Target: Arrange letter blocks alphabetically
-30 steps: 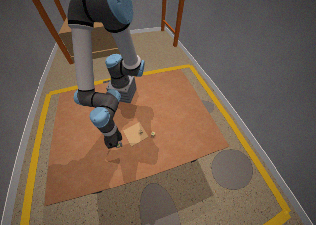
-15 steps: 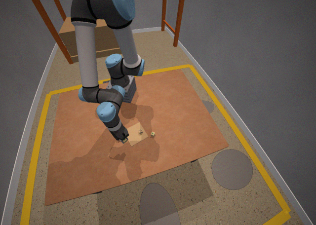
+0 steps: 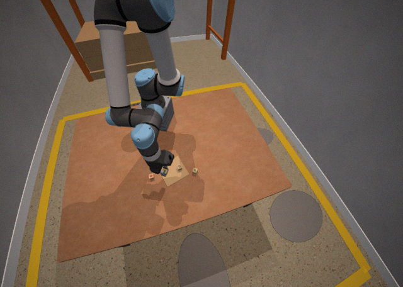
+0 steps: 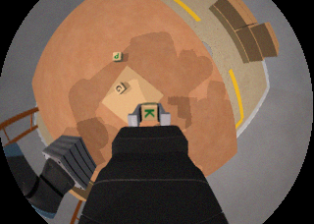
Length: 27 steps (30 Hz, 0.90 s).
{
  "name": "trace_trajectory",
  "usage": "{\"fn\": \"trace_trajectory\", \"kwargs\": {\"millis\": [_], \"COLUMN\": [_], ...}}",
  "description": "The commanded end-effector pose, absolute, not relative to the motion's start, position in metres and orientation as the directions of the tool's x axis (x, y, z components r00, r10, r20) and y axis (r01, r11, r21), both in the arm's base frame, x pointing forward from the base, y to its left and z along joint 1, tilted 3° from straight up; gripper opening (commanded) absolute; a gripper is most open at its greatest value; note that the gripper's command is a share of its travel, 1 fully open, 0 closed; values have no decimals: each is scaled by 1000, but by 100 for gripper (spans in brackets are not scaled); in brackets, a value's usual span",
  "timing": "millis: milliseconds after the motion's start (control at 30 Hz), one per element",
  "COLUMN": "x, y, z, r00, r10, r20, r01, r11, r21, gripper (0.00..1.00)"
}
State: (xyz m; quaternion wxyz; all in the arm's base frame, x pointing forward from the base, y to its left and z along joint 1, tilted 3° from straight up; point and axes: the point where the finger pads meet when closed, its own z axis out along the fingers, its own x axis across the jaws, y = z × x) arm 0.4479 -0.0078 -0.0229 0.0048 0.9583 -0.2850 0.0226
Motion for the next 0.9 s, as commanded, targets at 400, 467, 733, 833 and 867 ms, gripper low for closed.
{"fn": "trace_trajectory", "kwargs": {"millis": [400,467,733,833,867], "x": [419,416,407,406,406], "y": [18,20,27,28,28], "z": [-24,-25,-25,-25,-25], "r00": [988,993,999,999,999], "r10": [-150,-107,17,36,36], "r20": [45,44,42,41,41], "r01": [-151,-108,16,35,35], "r11": [-988,-994,-1000,-999,-999], "r21": [16,18,23,24,24], "gripper": [49,49,49,49,49]}}
